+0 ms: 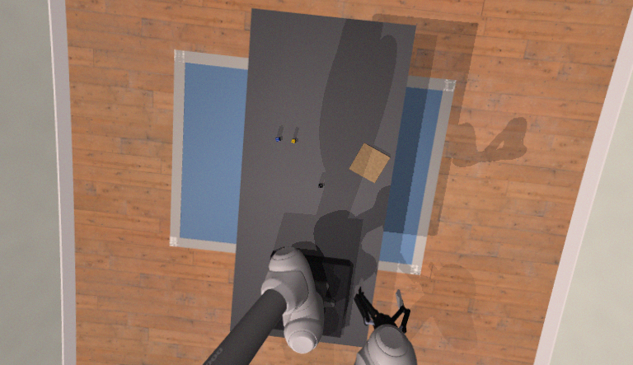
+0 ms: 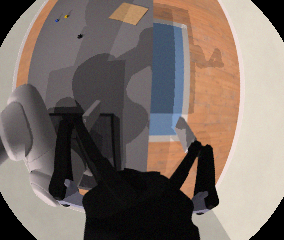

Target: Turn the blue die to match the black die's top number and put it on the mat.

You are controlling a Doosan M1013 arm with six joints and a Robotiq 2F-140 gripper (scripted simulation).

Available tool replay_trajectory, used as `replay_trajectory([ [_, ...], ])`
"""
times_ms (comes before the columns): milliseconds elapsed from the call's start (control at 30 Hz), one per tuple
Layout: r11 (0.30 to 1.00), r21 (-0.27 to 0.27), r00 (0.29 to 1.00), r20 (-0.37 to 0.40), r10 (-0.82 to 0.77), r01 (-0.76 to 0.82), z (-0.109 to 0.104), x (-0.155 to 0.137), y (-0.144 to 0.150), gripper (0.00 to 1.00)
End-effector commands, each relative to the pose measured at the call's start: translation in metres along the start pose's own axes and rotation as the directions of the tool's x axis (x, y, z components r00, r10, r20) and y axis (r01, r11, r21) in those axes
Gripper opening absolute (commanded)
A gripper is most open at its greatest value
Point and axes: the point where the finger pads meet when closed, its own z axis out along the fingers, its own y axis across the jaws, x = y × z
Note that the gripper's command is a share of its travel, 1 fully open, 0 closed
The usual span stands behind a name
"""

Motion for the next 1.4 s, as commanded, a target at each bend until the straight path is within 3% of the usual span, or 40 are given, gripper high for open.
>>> replay_trajectory([
  [0,1.000,0.000,1.000,0.000,0.000,0.000,0.000,0.000,0.000,1.00],
  [733,1.000,0.009,1.000,0.008,-0.002,0.002,0.003,0.009,-0.002,1.00],
  [867,0.999,0.033,0.999,0.033,-0.011,0.010,0.014,0.034,-0.011,1.00],
  [1000,0.998,0.063,0.997,0.078,-0.029,0.024,0.034,0.077,-0.032,1.00],
  [1100,0.998,0.063,0.997,0.078,-0.029,0.024,0.034,0.077,-0.032,1.00],
  [1200,0.996,0.082,0.991,0.121,-0.050,0.040,0.057,0.119,-0.063,1.00],
  [1367,0.995,0.089,0.986,0.151,-0.066,0.053,0.074,0.148,-0.091,1.00],
])
